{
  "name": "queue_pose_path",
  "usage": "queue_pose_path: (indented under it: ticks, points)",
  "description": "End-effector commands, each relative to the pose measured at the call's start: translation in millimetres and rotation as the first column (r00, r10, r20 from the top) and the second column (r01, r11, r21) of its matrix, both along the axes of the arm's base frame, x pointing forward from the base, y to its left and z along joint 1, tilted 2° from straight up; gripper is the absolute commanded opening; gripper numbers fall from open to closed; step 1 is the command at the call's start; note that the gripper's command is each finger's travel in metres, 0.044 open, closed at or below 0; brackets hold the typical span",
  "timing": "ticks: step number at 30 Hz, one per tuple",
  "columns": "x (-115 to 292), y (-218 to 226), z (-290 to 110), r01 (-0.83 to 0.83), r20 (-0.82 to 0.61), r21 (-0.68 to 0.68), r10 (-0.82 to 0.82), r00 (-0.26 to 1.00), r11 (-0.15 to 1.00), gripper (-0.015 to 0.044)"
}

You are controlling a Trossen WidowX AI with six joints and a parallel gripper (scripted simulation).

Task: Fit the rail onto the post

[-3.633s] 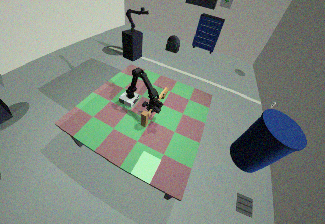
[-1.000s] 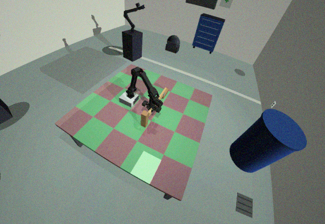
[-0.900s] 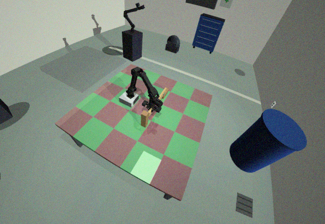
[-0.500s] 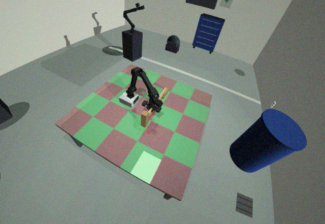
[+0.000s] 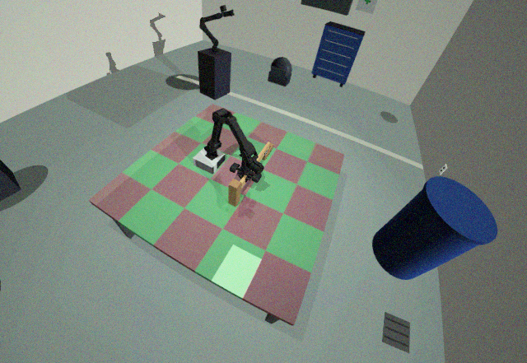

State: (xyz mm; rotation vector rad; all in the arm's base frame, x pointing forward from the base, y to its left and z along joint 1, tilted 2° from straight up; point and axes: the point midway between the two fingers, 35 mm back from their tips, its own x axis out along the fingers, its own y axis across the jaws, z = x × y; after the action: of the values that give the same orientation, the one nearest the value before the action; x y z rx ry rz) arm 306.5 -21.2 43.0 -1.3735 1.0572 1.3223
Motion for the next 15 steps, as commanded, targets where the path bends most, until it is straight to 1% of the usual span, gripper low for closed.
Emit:
queue_pose_path:
  ticks: [1, 15]
  points:
    - [1.2, -2.0, 0.7, -0.001, 0.005, 0.001, 0.001, 1.0, 1.0, 0.0]
    - [2.4, -6.2, 0.4, -0.001, 0.005, 0.001, 0.001, 1.0, 1.0, 0.0]
